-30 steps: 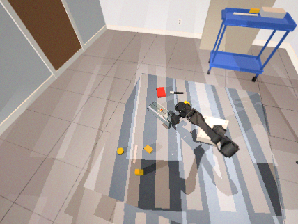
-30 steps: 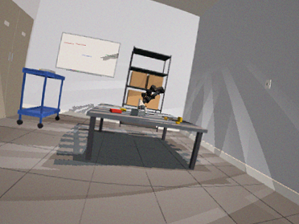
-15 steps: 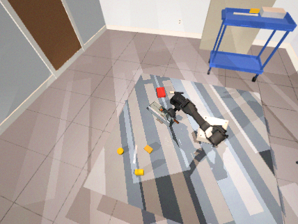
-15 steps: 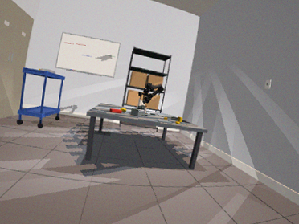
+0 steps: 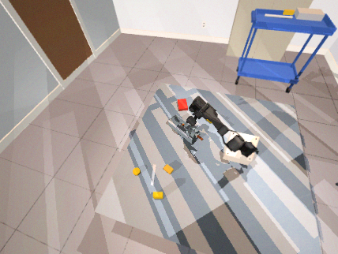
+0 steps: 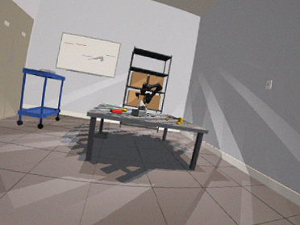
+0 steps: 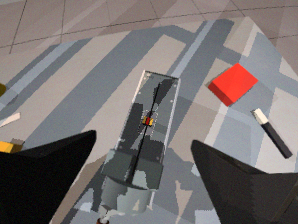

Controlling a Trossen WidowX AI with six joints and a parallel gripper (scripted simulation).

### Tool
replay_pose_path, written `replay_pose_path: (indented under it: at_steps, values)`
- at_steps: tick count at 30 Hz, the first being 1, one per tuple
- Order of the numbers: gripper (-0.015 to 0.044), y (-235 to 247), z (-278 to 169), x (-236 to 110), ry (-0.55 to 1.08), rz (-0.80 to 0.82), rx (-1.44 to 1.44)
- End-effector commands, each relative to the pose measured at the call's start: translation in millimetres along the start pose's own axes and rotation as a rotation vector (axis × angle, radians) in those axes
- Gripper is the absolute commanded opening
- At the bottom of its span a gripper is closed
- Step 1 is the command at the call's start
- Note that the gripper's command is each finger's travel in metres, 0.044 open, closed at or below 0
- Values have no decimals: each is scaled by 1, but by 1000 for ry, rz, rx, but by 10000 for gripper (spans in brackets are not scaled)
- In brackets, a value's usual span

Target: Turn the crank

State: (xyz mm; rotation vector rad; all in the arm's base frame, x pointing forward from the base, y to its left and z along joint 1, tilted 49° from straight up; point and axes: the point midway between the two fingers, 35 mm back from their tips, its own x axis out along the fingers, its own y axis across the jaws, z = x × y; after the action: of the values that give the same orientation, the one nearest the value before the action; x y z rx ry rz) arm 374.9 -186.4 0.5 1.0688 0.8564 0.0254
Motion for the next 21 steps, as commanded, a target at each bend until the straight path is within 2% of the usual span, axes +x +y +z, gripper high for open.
replay_pose_path:
  at_steps: [1,8,21]
  values:
    - [440,-2,-6,12,8,13,-5]
    - [440,-5,-37,51,8,16,-3]
    - [440,-5,-37,51,8,16,-3]
